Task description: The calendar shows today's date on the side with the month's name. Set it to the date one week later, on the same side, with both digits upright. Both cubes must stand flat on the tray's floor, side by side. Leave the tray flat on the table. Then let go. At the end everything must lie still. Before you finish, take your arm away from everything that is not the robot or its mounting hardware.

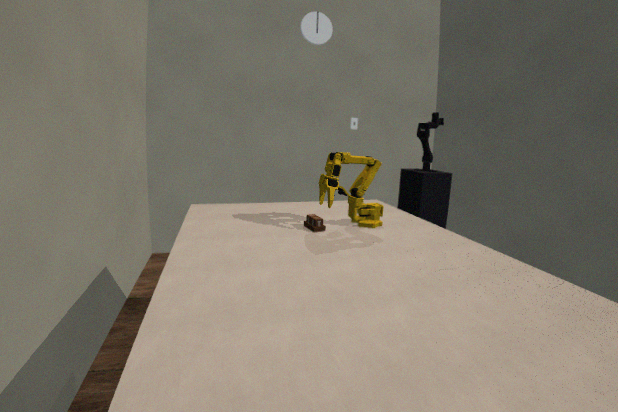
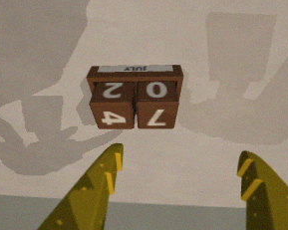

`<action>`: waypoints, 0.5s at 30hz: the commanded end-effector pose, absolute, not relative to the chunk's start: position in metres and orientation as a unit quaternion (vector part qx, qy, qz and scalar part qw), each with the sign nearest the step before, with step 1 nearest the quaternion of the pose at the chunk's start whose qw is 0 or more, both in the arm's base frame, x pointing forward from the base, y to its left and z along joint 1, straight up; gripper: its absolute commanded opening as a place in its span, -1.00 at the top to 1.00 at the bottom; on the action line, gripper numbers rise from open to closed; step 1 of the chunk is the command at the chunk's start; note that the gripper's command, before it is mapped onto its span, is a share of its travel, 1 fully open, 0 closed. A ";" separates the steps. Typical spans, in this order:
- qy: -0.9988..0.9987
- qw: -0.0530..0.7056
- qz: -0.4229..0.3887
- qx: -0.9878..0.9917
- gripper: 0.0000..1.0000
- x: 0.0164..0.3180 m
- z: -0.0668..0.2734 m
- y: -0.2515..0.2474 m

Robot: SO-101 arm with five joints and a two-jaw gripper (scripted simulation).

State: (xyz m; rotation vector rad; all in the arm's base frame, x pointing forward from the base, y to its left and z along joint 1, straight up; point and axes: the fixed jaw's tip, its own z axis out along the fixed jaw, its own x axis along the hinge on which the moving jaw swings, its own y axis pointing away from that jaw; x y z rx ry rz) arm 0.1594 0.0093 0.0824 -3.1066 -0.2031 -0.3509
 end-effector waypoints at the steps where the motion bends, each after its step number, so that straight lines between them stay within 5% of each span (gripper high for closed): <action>1: -0.082 0.000 -0.106 -0.991 0.34 0.158 0.082 0.006; 15: -0.133 -0.007 -0.078 -0.988 0.39 0.151 0.077 0.000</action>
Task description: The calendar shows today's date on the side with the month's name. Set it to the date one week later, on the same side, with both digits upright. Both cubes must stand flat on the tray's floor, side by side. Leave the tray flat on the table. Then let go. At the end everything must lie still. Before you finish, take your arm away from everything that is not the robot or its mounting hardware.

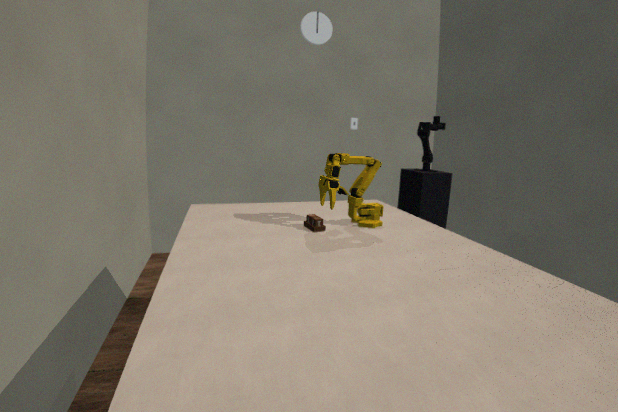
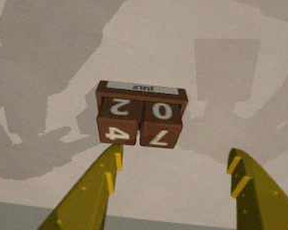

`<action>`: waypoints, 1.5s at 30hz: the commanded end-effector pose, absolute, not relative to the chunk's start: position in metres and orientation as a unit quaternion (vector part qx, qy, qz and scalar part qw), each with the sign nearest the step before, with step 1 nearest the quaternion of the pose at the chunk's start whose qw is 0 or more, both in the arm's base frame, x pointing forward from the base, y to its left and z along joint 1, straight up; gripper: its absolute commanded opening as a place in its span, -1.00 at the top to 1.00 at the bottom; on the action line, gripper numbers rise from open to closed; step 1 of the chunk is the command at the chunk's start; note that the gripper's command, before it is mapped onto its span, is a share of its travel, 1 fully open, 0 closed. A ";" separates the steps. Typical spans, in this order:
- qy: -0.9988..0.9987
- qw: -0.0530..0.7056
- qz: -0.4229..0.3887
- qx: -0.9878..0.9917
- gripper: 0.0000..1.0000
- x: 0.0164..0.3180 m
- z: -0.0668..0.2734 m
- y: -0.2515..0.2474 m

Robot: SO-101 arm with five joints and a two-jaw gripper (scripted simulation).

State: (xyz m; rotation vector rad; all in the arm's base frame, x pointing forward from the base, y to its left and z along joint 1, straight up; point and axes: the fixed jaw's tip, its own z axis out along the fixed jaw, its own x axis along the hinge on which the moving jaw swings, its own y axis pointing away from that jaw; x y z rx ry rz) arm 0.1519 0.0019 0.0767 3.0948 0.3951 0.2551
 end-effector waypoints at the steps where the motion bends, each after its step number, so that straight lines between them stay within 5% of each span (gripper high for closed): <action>1: 0.135 0.007 0.077 0.988 0.39 0.151 0.077 0.000; 45: 0.146 0.008 0.068 0.987 0.40 0.149 0.076 -0.003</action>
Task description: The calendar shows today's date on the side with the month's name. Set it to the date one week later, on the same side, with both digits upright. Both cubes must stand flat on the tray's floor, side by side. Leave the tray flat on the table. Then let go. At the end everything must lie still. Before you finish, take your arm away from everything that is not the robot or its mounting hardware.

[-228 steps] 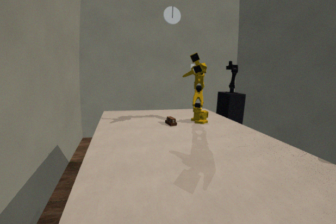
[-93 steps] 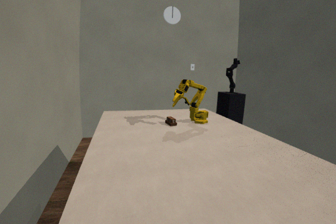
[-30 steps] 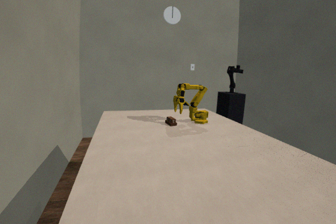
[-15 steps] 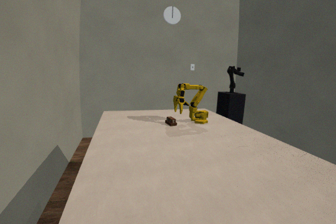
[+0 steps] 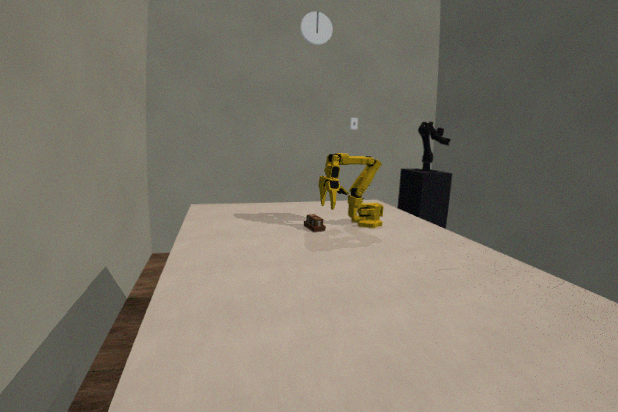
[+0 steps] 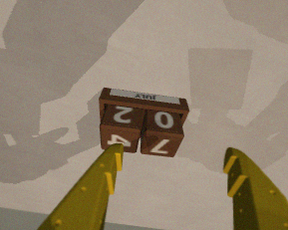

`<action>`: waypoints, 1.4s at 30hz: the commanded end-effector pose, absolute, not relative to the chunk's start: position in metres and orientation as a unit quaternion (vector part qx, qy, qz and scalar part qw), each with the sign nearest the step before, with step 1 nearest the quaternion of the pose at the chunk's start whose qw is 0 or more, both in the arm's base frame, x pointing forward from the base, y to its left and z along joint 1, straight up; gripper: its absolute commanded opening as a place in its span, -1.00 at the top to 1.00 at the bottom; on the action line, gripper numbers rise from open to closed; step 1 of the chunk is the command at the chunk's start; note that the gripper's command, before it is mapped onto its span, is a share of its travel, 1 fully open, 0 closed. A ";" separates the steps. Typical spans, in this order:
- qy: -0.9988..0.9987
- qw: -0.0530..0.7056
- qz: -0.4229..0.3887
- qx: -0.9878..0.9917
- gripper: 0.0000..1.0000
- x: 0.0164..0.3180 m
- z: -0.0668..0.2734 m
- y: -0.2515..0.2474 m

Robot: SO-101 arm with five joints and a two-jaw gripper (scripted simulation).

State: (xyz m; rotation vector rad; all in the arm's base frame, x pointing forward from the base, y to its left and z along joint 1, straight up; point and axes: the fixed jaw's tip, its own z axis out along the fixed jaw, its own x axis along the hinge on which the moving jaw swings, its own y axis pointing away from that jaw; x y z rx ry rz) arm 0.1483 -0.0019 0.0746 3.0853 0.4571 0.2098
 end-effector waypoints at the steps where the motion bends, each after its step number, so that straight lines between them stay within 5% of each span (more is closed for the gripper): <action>1: 0.146 0.008 0.068 0.987 0.40 0.149 0.076 -0.003; 31: 0.146 0.009 0.073 0.987 0.40 0.149 0.077 -0.003; 42: 0.143 0.022 0.191 0.971 0.35 0.156 0.107 -0.003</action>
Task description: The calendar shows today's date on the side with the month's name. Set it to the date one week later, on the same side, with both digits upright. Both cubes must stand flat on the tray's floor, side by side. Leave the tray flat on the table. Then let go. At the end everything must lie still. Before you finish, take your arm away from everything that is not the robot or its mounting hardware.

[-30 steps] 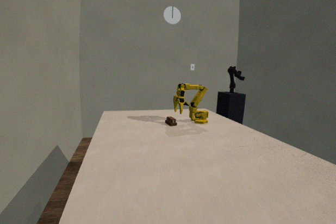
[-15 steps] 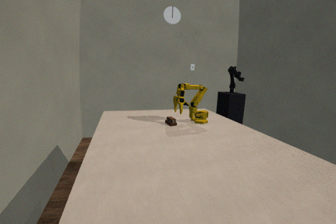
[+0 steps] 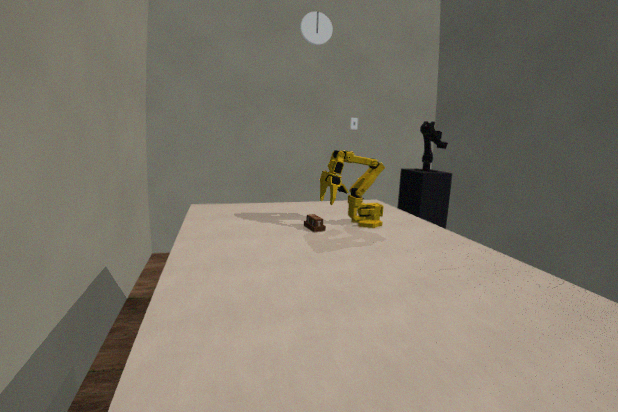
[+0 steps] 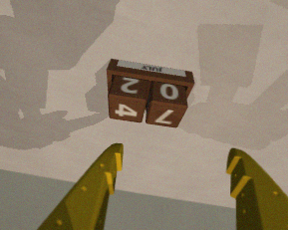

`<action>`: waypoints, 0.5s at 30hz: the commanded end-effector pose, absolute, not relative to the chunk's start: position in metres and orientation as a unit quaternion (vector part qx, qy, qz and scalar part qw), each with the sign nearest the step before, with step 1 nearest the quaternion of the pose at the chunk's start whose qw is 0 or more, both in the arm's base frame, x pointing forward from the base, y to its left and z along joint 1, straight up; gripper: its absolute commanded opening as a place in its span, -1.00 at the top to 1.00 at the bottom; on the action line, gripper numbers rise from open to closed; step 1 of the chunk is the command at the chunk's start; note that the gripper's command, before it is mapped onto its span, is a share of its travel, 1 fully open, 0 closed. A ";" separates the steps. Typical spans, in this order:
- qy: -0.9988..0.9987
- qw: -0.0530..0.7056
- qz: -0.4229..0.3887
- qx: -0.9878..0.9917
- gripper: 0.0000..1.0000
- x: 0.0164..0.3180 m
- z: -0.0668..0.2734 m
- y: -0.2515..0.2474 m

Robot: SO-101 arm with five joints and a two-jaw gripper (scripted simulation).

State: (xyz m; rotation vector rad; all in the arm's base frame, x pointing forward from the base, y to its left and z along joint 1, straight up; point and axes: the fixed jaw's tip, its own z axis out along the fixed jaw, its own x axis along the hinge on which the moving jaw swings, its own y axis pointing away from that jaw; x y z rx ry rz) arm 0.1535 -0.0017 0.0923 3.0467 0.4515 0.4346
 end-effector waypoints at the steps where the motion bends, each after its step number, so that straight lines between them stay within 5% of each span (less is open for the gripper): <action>1: 0.143 0.022 0.191 0.971 0.35 0.156 0.107 -0.003; 15: 0.139 0.036 0.311 0.940 0.30 0.155 0.138 -0.003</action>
